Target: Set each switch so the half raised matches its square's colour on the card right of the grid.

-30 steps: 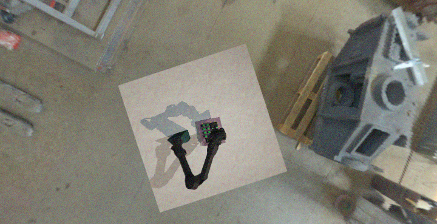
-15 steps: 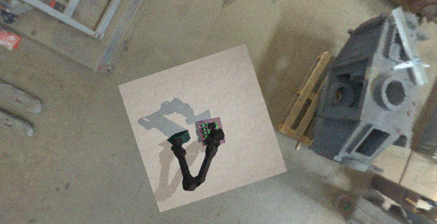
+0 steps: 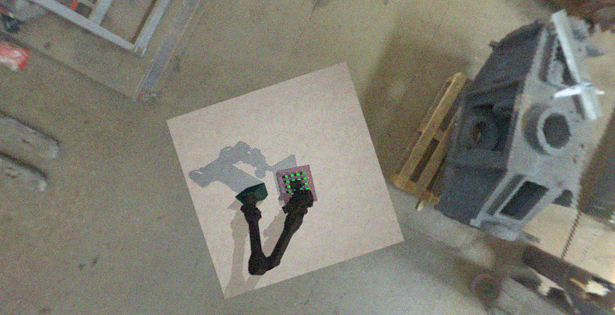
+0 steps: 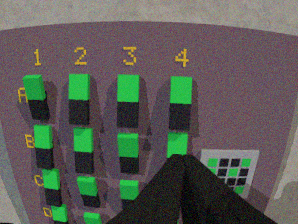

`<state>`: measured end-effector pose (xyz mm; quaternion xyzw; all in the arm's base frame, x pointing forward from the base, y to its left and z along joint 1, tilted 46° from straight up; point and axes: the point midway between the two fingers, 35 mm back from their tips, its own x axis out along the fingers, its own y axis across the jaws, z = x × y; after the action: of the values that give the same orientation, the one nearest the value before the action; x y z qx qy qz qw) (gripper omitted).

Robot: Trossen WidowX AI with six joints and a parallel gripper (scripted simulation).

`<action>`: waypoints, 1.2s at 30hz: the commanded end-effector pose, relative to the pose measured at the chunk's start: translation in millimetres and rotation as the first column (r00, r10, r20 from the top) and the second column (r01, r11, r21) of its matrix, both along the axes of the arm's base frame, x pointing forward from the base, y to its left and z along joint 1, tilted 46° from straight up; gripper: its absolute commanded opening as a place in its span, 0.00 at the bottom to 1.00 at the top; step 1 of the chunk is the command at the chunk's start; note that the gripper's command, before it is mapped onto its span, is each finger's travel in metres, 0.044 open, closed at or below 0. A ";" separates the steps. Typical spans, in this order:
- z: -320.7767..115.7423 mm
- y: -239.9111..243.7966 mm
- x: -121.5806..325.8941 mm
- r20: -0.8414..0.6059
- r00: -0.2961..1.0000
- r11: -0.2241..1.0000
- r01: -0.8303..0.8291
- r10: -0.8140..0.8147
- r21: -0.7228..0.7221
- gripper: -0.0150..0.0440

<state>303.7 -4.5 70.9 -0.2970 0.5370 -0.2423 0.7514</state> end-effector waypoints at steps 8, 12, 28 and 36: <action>-21.4 -26.7 5.7 0.010 1.000 1.000 -0.022 0.022 -0.009 0.25; -27.7 -33.7 8.5 0.010 1.000 1.000 -0.022 0.022 -0.010 0.25; -37.0 -43.4 12.9 0.010 1.000 1.000 -0.022 0.022 -0.011 0.25; -37.0 -43.4 12.9 0.010 1.000 1.000 -0.022 0.022 -0.011 0.25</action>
<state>316.3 -48.2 34.7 -0.3045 0.5276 -0.2415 0.7553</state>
